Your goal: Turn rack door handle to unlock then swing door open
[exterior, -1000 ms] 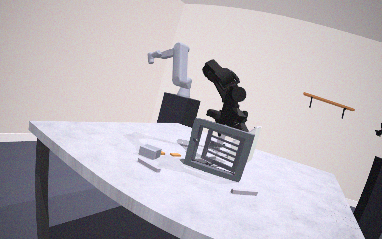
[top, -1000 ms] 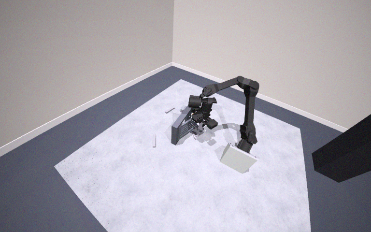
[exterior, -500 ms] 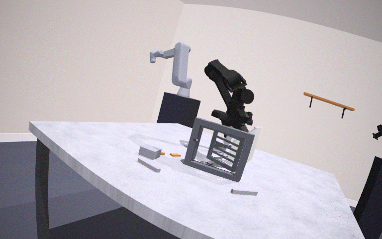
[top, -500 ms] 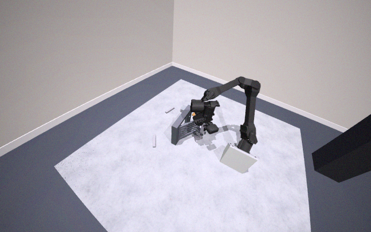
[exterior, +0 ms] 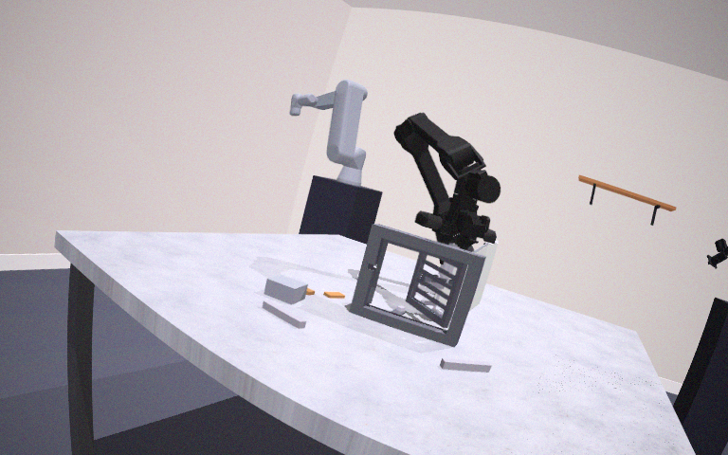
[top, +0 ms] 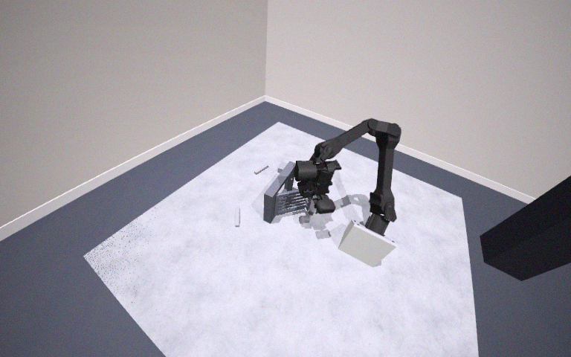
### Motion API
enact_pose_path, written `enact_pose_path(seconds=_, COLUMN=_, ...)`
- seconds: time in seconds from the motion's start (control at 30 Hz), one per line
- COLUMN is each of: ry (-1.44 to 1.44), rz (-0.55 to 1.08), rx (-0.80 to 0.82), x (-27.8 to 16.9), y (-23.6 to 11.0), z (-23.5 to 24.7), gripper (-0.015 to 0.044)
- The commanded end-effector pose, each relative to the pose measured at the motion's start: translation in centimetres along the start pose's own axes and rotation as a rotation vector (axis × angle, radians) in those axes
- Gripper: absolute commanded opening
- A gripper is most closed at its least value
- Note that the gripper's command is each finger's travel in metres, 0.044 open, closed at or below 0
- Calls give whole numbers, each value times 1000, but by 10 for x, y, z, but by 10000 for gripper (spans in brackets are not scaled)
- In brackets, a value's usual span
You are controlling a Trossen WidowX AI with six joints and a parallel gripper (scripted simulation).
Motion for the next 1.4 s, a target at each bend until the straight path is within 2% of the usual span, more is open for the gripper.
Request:
enact_pose_path(seconds=0.0, ry=90, rz=-3, rx=-3, x=3, y=0, z=8, gripper=25)
enact_pose_path(seconds=1.37, ry=707, rz=-7, rx=3, x=57, y=-1, z=85, gripper=25)
Point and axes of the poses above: the point midway between the two fingers, 35 mm back from their tips, its own y axis out along the fingers, its own z axis across the jaws, x = y × z, the point moved 9 cm from there along -y, back along the fingers, and after that the axes turned 4 degrees about -y, right-handed, at the moved point
